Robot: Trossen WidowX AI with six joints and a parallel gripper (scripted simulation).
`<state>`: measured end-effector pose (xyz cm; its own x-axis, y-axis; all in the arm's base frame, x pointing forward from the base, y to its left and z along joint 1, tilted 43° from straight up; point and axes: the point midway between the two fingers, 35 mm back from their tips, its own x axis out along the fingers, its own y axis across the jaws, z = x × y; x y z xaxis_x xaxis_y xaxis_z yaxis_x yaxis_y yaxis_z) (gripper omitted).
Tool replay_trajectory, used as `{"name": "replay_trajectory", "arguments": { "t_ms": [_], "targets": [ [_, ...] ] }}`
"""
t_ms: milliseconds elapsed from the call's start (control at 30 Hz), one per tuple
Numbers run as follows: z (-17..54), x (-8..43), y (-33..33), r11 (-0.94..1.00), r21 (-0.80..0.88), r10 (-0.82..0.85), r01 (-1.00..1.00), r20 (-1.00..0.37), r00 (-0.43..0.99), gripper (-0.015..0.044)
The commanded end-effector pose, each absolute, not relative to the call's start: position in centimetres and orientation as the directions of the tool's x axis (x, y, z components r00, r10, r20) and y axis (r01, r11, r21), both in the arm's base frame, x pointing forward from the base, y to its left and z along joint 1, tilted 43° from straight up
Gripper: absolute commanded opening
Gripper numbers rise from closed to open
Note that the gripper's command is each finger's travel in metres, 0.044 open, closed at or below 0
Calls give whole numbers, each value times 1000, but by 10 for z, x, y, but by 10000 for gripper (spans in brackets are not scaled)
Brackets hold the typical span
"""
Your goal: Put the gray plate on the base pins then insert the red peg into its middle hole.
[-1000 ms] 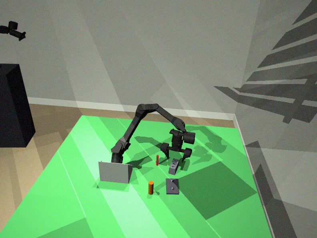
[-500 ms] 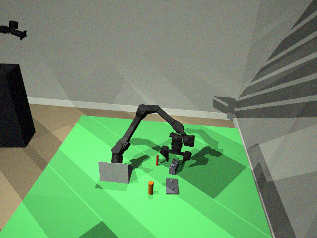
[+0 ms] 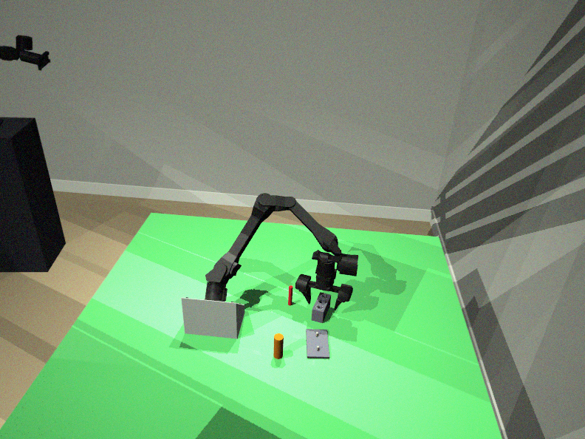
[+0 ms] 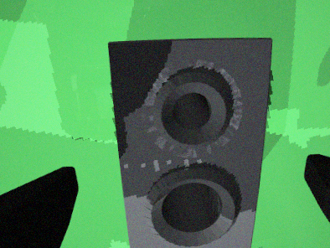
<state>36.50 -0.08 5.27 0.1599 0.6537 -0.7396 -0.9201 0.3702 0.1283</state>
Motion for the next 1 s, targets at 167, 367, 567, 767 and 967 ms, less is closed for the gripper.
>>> {"name": "replay_trajectory", "arguments": {
  "t_ms": [167, 367, 567, 767, 967],
  "targets": [
    [41, 365, 10, 372, 137, 659, -918, -735, 158, 440],
    [36, 365, 15, 372, 137, 660, -918, -734, 158, 440],
    [36, 365, 15, 372, 137, 660, -918, -734, 158, 282],
    [36, 365, 15, 372, 137, 660, -918, -734, 158, 125],
    [36, 365, 15, 372, 137, 660, -918, -734, 158, 46]
  ]
}}
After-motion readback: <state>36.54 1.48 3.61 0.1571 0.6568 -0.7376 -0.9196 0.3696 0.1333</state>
